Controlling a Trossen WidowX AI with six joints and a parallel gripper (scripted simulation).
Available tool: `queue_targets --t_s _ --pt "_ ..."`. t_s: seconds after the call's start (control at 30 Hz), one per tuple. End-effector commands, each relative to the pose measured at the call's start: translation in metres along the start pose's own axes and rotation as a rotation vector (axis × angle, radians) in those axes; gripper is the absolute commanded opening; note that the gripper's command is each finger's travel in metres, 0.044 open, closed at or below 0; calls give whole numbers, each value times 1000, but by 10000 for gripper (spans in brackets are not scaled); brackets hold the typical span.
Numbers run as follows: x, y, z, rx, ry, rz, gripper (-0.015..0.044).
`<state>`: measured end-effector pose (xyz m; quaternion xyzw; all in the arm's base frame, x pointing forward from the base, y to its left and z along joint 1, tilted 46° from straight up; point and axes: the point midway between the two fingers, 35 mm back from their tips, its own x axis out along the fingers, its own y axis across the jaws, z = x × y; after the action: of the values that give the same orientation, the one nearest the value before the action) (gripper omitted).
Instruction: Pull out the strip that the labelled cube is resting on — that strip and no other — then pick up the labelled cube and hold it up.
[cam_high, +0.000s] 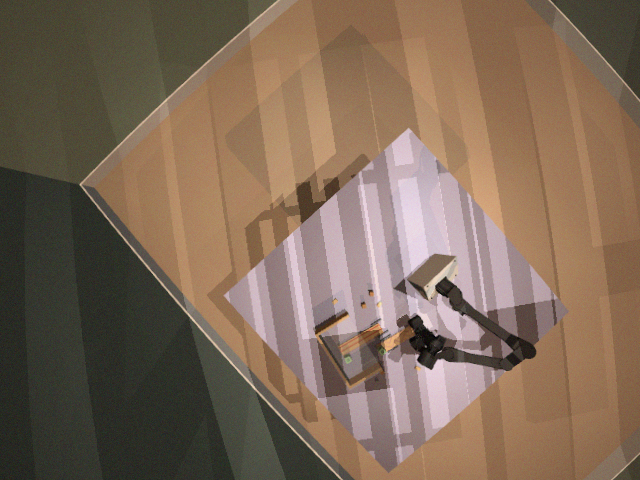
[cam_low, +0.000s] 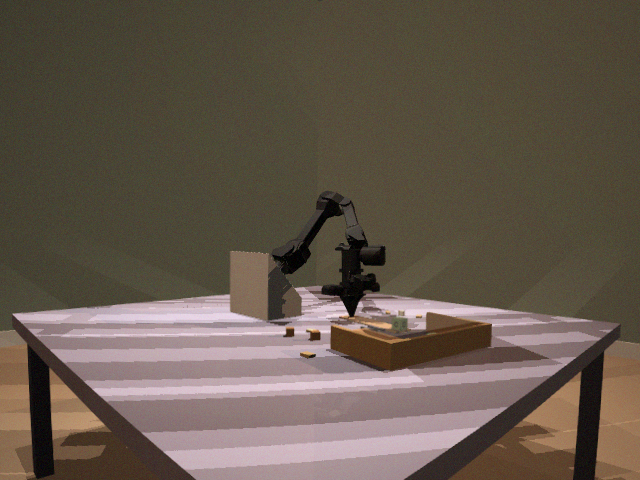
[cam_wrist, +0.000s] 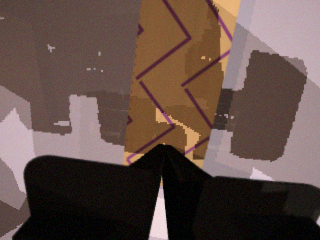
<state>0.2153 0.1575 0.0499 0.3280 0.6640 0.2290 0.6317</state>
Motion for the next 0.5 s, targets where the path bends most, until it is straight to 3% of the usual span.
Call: queue_targets --t_s 0.0,0.17,0.37,0.47 --pt "5 -2 -10 12 32 -4 0" --pt "5 -2 -10 12 32 -4 0" --pt "-40 0 3 11 29 -7 0" --pt "-42 0 3 12 31 -7 0"
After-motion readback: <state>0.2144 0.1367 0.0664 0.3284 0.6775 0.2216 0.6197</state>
